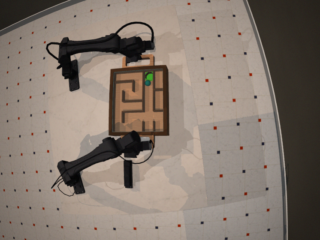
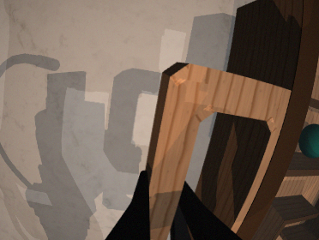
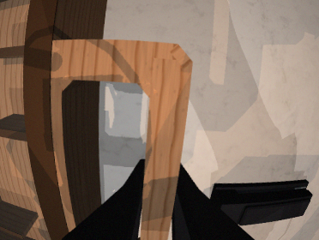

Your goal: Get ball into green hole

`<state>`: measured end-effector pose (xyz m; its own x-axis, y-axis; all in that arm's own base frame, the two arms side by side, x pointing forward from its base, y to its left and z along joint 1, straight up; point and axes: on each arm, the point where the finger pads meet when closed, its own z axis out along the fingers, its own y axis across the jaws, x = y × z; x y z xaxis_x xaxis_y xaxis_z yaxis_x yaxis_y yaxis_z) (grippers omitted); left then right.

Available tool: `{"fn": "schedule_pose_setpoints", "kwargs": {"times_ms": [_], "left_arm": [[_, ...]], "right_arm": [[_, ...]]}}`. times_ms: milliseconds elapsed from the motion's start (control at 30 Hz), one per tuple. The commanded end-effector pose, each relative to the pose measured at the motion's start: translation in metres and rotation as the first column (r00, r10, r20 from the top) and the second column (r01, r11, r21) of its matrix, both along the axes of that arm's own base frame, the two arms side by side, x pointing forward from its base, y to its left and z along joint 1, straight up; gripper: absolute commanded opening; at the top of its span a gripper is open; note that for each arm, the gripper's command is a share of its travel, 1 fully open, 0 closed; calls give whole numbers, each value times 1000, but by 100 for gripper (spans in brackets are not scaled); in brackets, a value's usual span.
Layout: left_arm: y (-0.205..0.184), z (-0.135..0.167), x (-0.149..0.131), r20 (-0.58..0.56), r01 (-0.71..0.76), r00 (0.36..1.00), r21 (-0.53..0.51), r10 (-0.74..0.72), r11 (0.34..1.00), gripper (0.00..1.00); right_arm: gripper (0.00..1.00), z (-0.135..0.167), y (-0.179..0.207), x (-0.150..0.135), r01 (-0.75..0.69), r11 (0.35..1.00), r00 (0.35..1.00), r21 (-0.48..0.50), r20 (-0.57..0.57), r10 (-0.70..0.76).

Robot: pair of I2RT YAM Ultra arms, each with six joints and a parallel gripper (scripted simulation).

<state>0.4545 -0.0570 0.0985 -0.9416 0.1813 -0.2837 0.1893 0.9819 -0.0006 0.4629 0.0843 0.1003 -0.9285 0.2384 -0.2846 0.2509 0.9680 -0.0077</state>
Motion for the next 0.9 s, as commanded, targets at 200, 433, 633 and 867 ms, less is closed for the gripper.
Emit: {"fn": "schedule_pose_setpoints", "kwargs": {"times_ms": [200, 433, 633, 867], "left_arm": [[6, 38, 29, 180, -1, 984, -12, 3, 1000, 0], [-4, 43, 22, 220, -3, 975, 5, 2, 1000, 0], [-10, 34, 20, 110, 25, 994, 10, -26, 1000, 0], [-10, 57, 32, 176, 16, 984, 34, -22, 999, 0]], "right_arm": [[0, 73, 10, 40, -3, 1000, 967, -4, 253, 4], [0, 45, -3, 30, 10, 1000, 967, 6, 253, -12], [0, 61, -7, 22, 11, 1000, 984, 13, 180, -13], [0, 51, -2, 38, -2, 999, 979, 36, 203, -6]]}}
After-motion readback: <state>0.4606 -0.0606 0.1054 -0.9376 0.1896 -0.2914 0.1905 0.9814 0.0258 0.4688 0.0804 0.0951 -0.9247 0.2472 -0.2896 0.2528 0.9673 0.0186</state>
